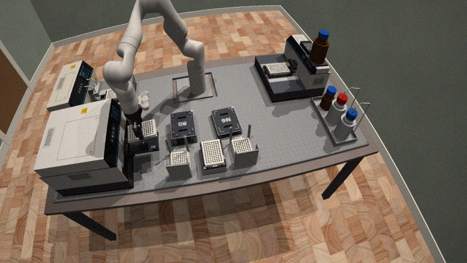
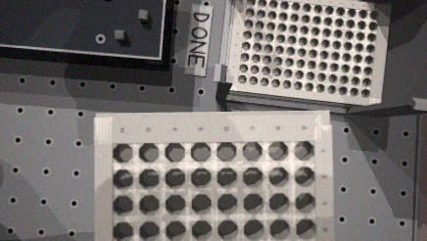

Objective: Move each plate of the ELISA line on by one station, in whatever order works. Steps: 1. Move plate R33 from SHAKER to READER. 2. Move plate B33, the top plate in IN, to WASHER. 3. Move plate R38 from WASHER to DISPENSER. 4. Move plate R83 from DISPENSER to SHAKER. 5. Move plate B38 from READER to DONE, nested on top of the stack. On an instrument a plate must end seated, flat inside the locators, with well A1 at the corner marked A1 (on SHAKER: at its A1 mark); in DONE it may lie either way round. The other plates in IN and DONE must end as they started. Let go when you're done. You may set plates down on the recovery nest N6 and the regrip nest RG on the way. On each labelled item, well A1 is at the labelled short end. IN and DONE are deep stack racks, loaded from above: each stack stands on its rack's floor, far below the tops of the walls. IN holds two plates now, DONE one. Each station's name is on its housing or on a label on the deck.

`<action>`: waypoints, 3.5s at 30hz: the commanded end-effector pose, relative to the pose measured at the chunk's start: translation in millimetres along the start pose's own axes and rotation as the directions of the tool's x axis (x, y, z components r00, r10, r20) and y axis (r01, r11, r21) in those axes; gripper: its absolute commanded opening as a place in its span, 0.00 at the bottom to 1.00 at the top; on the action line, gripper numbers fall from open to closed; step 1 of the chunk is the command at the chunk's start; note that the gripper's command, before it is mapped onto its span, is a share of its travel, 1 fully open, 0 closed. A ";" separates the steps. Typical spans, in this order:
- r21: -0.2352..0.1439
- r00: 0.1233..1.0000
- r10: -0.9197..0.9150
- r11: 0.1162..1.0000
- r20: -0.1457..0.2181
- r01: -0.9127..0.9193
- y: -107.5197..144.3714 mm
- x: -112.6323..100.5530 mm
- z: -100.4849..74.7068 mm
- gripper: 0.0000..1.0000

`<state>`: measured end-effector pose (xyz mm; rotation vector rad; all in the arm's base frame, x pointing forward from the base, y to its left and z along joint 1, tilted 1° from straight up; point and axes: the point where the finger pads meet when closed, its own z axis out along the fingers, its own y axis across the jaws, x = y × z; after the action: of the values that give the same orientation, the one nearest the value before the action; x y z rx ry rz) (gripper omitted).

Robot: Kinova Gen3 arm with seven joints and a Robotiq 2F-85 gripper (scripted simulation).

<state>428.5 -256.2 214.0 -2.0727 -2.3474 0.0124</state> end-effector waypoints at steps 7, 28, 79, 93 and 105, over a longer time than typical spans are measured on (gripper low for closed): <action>0.002 0.993 -0.120 0.993 0.007 0.120 14.3 22.5 -0.4 0.94; 0.008 0.942 -0.335 0.942 0.001 0.335 25.9 43.4 0.6 0.94; 0.006 0.652 -0.758 0.652 0.002 0.758 52.3 80.7 -0.8 0.94; 0.006 0.536 -0.844 0.536 0.000 0.844 66.8 103.5 -0.4 0.94; 0.007 0.439 -0.899 0.439 0.000 0.899 65.5 101.0 -0.8 0.94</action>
<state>480.5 -145.2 212.7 -0.5629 -3.0764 0.0041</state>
